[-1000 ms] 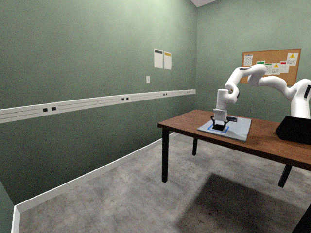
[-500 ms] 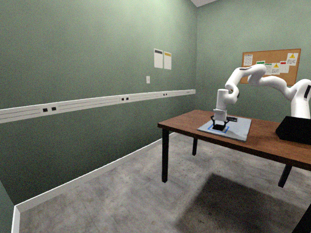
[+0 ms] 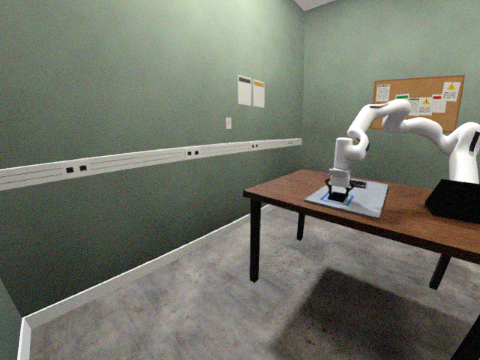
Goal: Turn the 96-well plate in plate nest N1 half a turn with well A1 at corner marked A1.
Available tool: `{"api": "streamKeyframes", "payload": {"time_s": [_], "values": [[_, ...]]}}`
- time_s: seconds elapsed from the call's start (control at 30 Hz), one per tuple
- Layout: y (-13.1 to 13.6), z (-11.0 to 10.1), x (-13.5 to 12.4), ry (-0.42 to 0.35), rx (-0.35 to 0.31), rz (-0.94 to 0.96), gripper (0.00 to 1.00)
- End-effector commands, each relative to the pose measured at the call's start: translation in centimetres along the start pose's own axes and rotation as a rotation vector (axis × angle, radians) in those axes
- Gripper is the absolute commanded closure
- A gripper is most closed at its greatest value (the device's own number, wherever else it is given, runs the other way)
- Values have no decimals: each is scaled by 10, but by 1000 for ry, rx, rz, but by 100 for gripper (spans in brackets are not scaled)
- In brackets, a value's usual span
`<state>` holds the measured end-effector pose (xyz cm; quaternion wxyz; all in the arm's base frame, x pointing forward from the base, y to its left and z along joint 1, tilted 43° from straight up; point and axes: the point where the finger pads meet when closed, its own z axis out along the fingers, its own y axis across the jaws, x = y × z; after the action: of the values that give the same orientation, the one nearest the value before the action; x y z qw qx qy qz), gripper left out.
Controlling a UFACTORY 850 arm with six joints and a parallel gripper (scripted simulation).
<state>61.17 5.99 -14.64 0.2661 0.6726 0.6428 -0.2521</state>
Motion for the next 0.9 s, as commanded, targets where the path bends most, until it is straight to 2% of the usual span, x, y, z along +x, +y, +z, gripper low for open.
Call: {"api": "streamKeyframes", "payload": {"time_s": [0.0, 0.87], "values": [[1, -1, 0, 1, -2, 1, 100], [1, -13, 0, 1, -2, 1, 100]]}}
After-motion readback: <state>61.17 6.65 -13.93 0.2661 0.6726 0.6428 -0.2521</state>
